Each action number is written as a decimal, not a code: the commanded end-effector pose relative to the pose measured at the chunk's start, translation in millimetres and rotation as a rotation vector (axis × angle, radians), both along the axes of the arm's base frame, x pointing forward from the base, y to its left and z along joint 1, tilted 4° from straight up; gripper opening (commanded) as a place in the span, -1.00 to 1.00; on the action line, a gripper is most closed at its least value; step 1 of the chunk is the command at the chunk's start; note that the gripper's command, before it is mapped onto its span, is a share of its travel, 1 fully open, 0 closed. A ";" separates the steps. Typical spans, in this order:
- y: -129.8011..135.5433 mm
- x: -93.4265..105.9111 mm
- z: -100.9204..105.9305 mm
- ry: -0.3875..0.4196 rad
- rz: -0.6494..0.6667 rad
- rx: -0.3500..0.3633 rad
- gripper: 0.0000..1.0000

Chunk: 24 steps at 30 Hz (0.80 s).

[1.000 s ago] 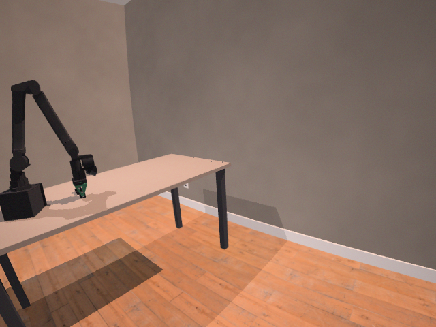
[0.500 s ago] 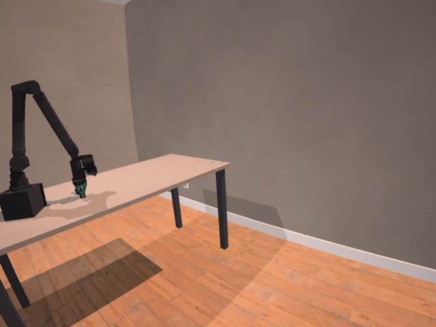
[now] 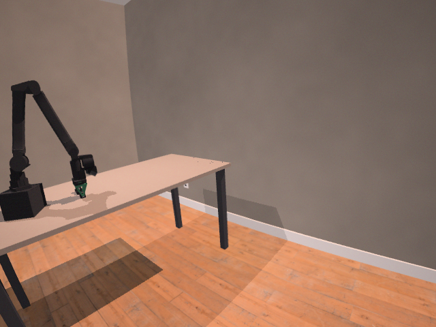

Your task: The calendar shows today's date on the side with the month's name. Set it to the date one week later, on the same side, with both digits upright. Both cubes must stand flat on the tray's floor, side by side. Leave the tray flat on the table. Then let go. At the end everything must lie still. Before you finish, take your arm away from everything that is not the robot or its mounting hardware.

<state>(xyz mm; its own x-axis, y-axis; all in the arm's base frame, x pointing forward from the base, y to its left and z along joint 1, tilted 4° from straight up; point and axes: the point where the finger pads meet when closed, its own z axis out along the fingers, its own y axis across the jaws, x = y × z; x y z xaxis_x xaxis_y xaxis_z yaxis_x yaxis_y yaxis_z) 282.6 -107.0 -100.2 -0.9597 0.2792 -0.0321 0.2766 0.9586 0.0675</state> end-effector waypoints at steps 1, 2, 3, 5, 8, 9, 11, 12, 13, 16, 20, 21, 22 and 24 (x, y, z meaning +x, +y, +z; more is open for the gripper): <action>-7.2 13.4 2.3 -0.029 0.003 -0.014 -0.51; -7.2 13.4 2.3 -0.029 0.003 -0.014 -0.51; -7.2 13.4 2.3 -0.029 0.003 -0.014 -0.51; -7.2 13.4 2.3 -0.029 0.003 -0.014 -0.51; -7.2 13.4 2.3 -0.029 0.003 -0.014 -0.51; -7.2 13.4 2.3 -0.029 0.003 -0.014 -0.51; -7.2 13.4 2.3 -0.029 0.003 -0.014 -0.51; -7.2 13.4 2.3 -0.029 0.003 -0.014 -0.51; -7.2 13.4 2.3 -0.029 0.003 -0.014 -0.51; -7.2 13.4 2.3 -0.029 0.003 -0.014 -0.51; -7.2 13.4 2.3 -0.029 0.003 -0.014 -0.43; -7.2 13.4 2.3 -0.029 0.003 -0.014 -0.35; -7.2 13.4 2.3 -0.029 0.003 -0.014 -0.35; -7.2 13.4 2.3 -0.029 0.003 -0.014 -0.28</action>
<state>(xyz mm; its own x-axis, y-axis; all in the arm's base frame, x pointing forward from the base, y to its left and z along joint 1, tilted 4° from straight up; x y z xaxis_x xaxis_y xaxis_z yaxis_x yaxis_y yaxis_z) 282.6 -107.0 -100.1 -0.9597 0.2792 -0.0321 0.2766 0.9586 0.0675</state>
